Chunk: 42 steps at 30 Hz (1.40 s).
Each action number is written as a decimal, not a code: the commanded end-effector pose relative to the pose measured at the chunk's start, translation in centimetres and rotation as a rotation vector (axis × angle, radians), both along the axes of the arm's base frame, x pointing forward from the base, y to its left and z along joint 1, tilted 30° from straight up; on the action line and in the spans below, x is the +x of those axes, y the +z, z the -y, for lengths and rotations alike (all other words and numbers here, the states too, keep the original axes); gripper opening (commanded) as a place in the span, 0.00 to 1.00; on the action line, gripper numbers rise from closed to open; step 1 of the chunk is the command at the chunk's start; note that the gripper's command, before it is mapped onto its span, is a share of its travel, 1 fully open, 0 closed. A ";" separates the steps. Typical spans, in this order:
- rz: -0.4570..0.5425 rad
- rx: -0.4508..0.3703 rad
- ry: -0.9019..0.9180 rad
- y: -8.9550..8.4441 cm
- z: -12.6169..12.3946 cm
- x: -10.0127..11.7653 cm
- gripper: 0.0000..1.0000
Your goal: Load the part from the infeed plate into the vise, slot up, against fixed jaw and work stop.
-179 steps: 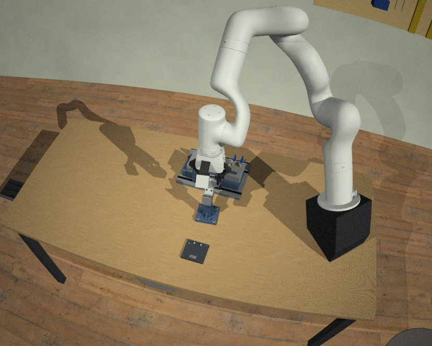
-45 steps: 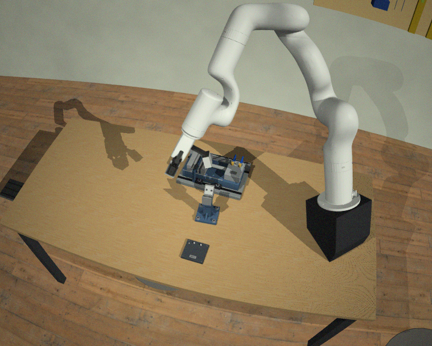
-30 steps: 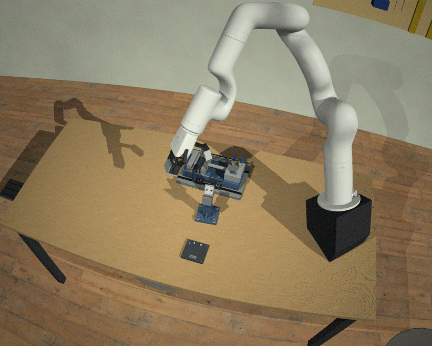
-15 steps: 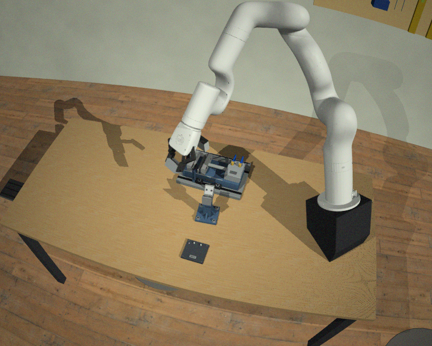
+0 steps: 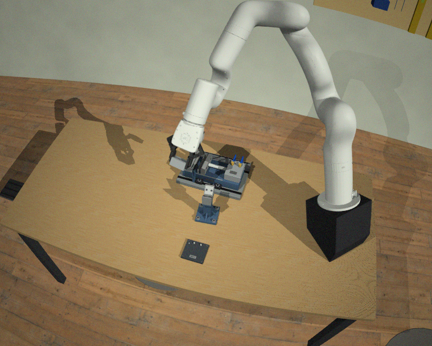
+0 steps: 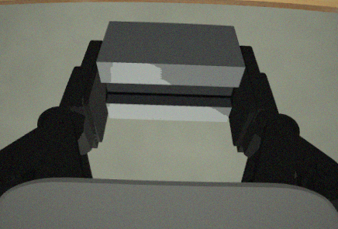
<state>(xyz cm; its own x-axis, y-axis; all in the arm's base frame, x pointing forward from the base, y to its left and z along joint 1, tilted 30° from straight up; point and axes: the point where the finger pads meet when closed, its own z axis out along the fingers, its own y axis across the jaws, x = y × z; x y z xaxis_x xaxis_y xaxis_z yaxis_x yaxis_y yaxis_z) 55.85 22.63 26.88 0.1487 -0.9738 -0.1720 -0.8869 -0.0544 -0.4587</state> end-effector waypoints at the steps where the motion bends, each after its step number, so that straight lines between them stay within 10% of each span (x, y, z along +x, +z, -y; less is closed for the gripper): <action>1: 0.000 -0.055 0.062 0.1 0.4 -0.1 0.00; 42: -0.039 -0.711 0.922 1.6 12.7 -0.5 0.00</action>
